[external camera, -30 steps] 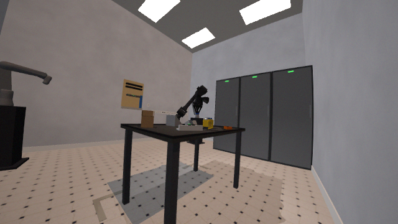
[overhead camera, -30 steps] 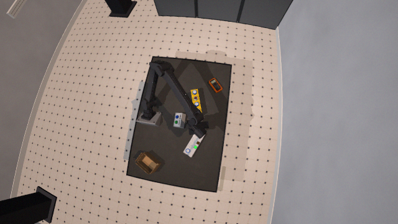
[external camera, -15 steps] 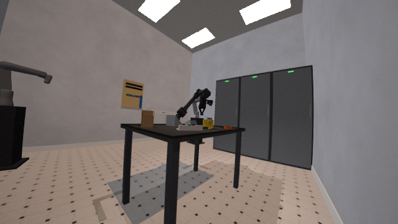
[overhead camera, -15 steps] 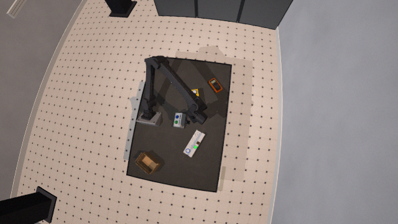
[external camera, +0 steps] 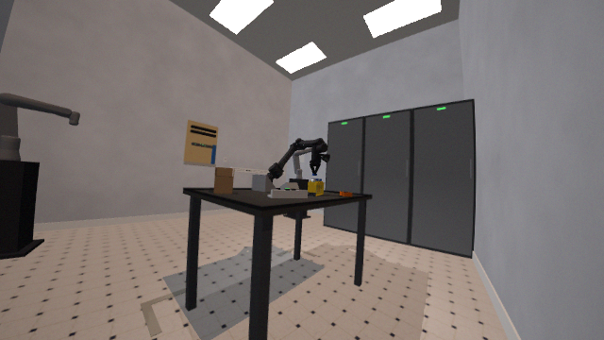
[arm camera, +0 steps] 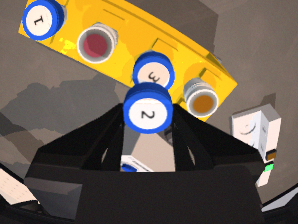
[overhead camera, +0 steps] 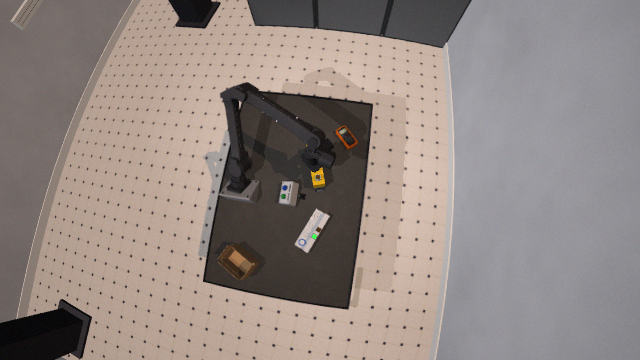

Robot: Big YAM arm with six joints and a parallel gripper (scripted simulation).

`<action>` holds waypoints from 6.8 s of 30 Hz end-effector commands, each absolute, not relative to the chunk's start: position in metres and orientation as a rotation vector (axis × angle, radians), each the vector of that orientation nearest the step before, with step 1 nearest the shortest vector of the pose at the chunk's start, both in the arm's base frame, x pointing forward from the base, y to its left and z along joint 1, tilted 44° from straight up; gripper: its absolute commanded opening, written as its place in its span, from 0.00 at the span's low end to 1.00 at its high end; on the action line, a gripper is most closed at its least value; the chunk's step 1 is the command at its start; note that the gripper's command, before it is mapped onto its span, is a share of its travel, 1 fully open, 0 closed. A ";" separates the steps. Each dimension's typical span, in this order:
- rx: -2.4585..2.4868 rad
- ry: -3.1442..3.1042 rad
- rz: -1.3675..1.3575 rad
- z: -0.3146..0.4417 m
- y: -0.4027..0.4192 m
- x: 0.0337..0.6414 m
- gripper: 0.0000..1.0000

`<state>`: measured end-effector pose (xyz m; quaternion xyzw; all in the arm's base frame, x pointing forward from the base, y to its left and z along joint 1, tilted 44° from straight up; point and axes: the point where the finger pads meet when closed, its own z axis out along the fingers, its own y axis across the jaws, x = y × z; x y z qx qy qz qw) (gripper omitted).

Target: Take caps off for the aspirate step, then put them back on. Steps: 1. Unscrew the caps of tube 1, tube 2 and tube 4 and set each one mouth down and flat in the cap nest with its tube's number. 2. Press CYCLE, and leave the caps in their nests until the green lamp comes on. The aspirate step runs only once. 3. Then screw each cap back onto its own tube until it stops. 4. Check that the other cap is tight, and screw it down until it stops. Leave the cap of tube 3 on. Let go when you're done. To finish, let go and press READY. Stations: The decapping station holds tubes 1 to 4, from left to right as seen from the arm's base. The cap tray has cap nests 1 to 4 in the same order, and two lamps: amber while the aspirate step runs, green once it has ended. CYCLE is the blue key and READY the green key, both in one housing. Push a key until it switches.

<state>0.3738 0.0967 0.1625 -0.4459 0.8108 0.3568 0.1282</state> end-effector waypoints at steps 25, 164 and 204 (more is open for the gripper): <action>-1.268 2.396 1.047 0.184 0.159 0.365 0.00; -1.268 2.398 1.049 0.181 0.163 0.357 0.00; -1.271 2.398 1.052 0.177 0.163 0.360 0.00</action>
